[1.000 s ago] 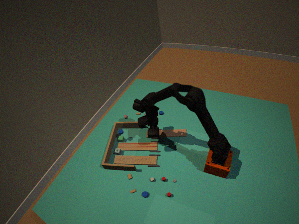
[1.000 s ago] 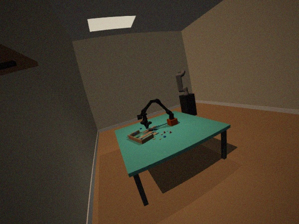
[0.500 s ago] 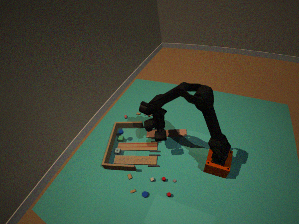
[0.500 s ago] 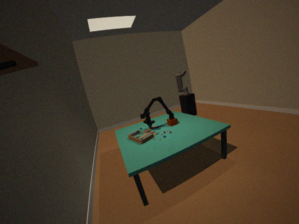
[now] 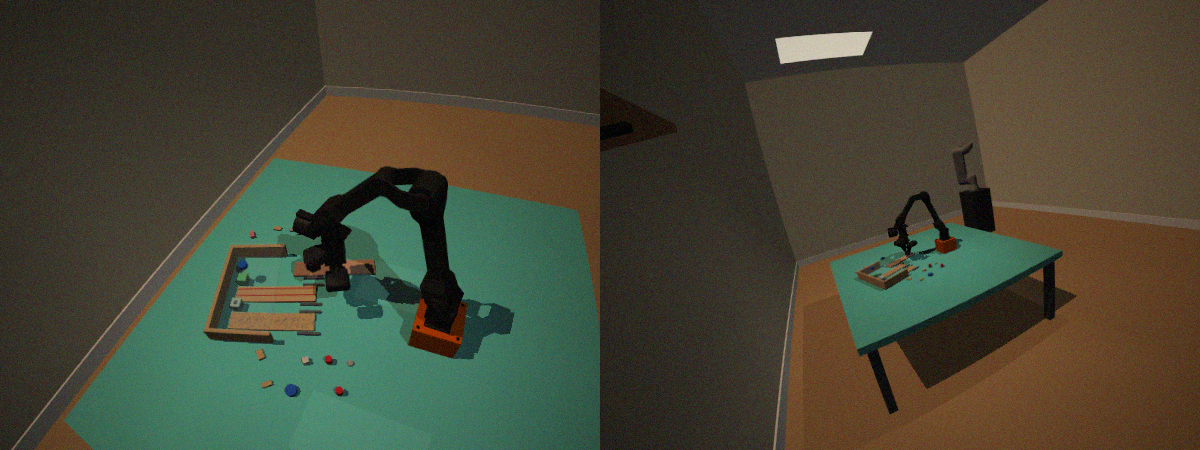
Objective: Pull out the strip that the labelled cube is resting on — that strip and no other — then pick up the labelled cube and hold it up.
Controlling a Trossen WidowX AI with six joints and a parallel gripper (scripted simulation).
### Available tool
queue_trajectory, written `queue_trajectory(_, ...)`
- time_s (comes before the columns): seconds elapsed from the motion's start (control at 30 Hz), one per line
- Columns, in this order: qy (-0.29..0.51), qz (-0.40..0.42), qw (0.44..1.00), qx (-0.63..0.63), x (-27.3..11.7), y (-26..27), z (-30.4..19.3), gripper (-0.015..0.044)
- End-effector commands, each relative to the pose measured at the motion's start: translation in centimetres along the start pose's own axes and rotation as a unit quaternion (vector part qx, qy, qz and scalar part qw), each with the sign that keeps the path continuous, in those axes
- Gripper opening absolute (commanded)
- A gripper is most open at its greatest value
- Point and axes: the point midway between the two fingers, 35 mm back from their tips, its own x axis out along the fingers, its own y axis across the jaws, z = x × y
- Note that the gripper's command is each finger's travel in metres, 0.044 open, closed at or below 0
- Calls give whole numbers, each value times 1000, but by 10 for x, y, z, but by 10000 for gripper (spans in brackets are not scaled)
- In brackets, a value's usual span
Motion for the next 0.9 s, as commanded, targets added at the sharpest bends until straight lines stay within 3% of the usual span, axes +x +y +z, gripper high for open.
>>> queue_trajectory(0.0,-2,0,1000,2,-16,1,-1,0)
queue_trajectory(0.13,-2,0,1000,2,-34,2,-2,0)
queue_trajectory(0.87,-2,0,1000,2,-34,2,-2,0)
